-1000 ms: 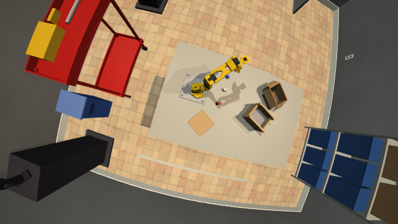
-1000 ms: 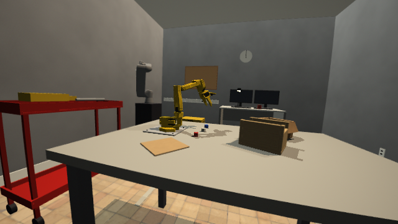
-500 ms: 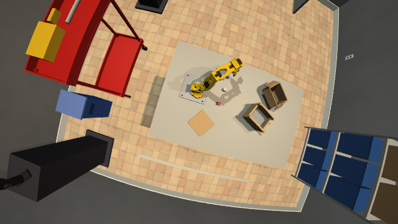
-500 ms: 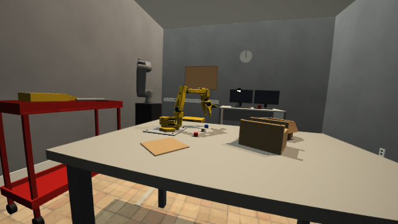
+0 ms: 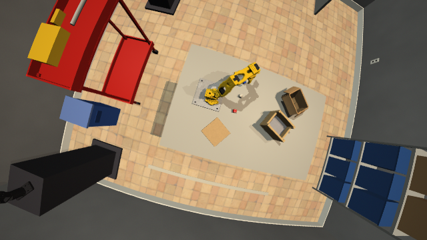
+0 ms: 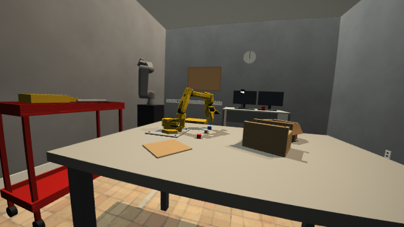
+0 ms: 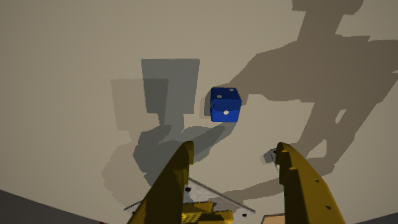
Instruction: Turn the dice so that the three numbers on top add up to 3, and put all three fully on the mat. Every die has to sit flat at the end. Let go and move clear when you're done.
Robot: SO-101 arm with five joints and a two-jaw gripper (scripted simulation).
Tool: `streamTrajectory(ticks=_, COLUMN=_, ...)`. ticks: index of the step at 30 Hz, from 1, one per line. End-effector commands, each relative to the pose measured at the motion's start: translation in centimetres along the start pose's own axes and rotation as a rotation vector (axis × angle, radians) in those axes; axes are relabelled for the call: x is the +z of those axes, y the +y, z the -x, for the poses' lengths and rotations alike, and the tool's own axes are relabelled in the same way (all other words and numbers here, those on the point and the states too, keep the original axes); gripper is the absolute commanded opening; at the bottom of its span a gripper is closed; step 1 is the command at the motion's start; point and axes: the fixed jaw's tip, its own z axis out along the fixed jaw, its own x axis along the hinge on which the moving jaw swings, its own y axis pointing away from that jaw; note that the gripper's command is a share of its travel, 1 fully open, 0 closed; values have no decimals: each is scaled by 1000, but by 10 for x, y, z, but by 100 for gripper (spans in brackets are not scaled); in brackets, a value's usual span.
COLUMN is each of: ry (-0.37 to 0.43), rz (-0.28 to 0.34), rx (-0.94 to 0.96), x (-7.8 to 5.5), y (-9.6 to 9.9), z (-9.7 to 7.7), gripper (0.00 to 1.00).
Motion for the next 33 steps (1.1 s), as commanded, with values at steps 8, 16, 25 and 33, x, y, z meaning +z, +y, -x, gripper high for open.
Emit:
streamTrajectory(ticks=8, ry=15, rz=0, rx=0, x=1, y=2, z=-1, gripper=28)
streamTrajectory(ticks=16, ry=15, rz=0, rx=0, x=1, y=2, z=-1, gripper=28)
streamTrajectory(ticks=25, ry=15, rz=0, rx=0, x=8, y=3, z=0, gripper=28)
streamTrajectory(ticks=33, ry=15, rz=0, rx=0, x=17, y=3, z=0, gripper=28)
